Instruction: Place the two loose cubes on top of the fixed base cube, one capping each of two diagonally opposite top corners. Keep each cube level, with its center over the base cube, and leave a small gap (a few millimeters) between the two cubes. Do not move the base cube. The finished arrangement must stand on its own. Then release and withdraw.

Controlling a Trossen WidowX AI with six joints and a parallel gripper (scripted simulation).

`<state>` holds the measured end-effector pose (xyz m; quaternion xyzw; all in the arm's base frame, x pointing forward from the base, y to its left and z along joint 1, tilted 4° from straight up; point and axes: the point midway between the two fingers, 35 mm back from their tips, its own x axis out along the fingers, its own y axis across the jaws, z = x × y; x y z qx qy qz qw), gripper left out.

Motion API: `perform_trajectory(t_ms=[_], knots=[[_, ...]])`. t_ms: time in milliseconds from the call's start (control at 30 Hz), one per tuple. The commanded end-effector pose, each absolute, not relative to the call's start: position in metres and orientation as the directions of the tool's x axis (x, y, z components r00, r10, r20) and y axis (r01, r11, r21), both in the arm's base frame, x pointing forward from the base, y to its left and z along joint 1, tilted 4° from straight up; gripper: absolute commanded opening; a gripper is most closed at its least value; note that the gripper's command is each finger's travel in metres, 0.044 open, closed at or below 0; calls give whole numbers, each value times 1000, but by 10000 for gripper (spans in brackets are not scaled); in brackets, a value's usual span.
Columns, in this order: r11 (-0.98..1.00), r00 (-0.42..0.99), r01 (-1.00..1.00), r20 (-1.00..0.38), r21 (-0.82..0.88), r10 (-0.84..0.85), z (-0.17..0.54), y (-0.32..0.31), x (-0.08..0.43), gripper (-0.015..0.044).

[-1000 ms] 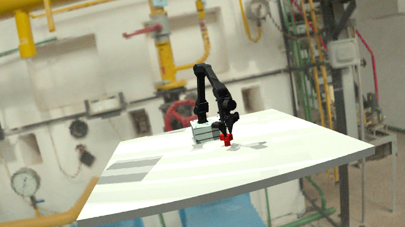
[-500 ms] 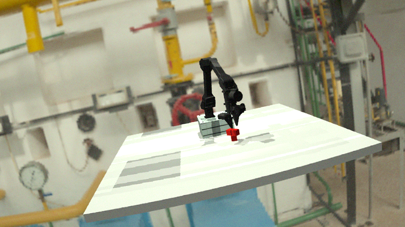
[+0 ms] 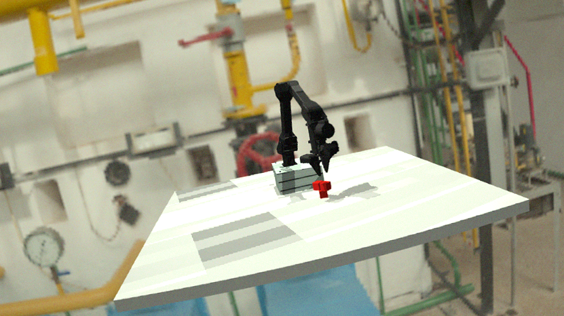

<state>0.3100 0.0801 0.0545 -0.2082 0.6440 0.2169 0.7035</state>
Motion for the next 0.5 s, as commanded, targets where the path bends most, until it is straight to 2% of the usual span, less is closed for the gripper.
perform_trajectory(t_ms=[0, 467], knots=[[818, 90, -574, -995, -19, 40, 63, 80, 311, 205], [818, 90, -574, -995, -19, 40, 73, 80, 311, 205]])
